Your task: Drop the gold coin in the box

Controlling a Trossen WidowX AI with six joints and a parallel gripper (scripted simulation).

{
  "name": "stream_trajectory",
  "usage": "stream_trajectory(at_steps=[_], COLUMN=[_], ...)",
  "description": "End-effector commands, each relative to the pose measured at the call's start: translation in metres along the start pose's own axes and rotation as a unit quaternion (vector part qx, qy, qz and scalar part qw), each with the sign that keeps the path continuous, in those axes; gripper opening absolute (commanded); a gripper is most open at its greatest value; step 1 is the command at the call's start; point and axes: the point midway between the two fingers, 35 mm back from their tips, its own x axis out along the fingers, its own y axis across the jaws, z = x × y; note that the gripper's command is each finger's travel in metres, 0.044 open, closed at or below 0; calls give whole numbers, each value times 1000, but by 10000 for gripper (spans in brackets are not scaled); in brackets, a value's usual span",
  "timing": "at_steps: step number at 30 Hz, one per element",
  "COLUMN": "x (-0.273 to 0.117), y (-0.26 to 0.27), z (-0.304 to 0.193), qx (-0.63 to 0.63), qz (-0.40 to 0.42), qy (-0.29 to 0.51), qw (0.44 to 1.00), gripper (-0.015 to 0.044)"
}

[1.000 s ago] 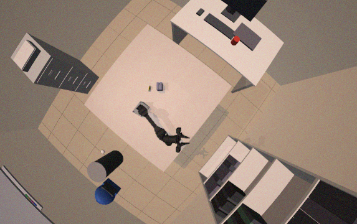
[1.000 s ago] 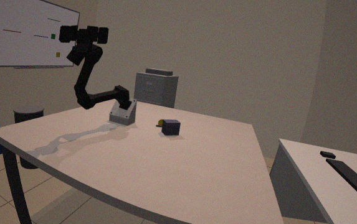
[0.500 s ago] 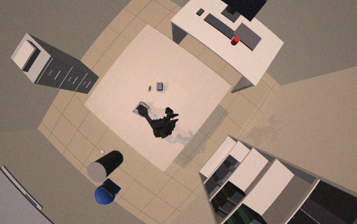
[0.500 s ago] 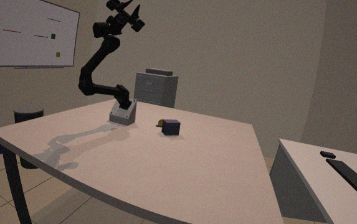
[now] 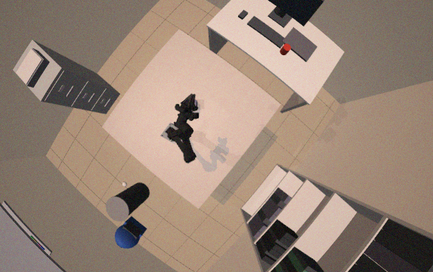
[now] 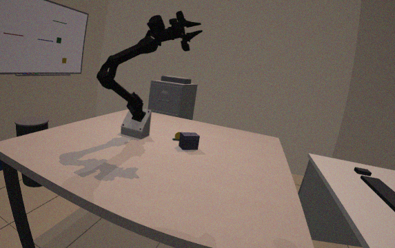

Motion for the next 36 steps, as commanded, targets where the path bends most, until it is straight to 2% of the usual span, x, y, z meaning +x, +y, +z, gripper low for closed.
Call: stream_trajectory(at_steps=[1, 10, 16, 20, 27, 31, 33, 36], x=[16, 22, -6, -39, -117, -157, -163, -163], y=[-31, -134, -213, -265, -344, -375, -379, -379], z=[-51, -164, -220, -245, -261, -242, -237, -237], qx=[-68, -230, -323, -376, -440, -456, -456, -456], qz=[-49, -184, -270, -323, -398, -424, -426, -426], qy=[66, 247, 375, 461, 609, 677, 688, 688], qw=[994, 923, 826, 736, 526, 394, 370, 370], gripper=[161, 161, 161, 161, 161, 161, 161, 161])
